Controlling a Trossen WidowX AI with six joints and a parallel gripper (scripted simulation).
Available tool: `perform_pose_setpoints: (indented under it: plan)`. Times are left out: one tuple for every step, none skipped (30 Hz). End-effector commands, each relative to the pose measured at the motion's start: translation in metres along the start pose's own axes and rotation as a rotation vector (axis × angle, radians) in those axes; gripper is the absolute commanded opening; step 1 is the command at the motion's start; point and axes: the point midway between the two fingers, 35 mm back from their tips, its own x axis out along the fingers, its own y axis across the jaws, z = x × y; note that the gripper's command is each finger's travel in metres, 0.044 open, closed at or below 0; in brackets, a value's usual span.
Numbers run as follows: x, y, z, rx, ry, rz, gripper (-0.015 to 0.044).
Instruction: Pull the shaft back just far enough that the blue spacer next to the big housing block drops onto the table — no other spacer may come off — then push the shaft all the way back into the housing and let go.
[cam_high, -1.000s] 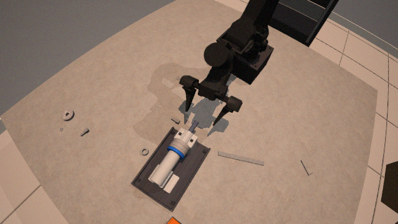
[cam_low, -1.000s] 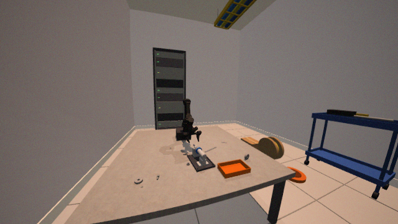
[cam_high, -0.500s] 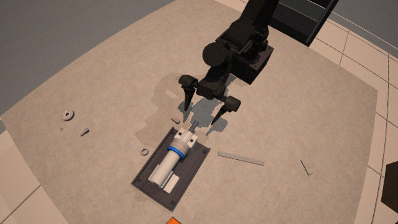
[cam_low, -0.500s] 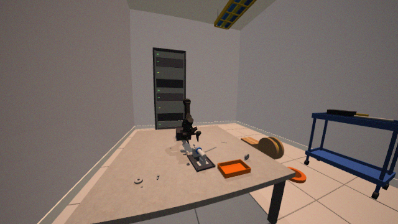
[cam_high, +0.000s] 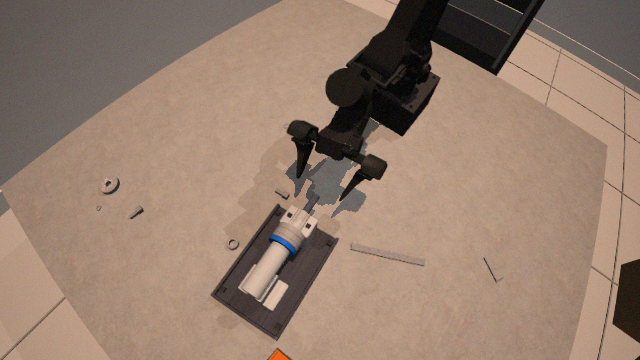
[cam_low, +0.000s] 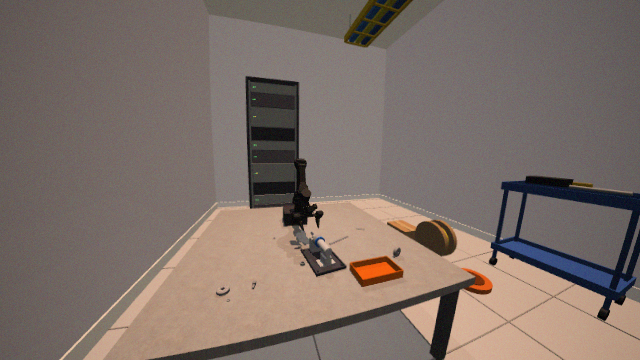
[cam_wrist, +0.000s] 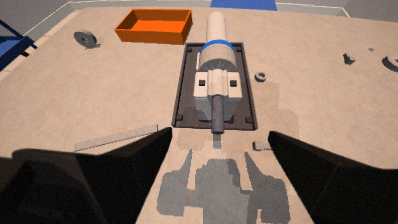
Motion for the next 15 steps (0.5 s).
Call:
perform_pose_setpoints:
  plan:
    - [0.0002,-0.0003,-0.0003,0.004,0.0,-0.002,0.044]
    - [0.0002,-0.0003,-0.0003,0.004,0.0,-0.002,0.044]
    - [0.0002,-0.0003,-0.0003,0.004,0.0,-0.002,0.044]
    - [0.0002,-0.0003,-0.0003,0.004,0.0,-0.002,0.044]
    - [0.0002,-0.0003,-0.0003,0.004,0.0,-0.002,0.044]
    - [0.0002,-0.0003,-0.0003,0.004,0.0,-0.002,0.044]
    - [0.0002,-0.0003,-0.0003,0.004,0.0,-0.002,0.044]
    - [0.0002,-0.0003,-0.0003,0.004,0.0,-0.002,0.044]
    - [0.0002,-0.0003,-0.0003,0.004,0.0,-0.002,0.044]
    - [0.0002,-0.0003,-0.0003,0.004,0.0,-0.002,0.044]
    - [0.0002,-0.0003,-0.0003,0.004,0.0,-0.002,0.044]
    - [0.0004,-0.0003,-0.0002,0.004,0.0,-0.002,0.044]
    - [0.0009,-0.0003,-0.0002,0.004,0.0,-0.002,0.044]
    - [0.0016,-0.0003,-0.0001,0.004,0.0,-0.002,0.044]
    - [0.0026,-0.0004,0.0,0.004,0.0,-0.002,0.044]
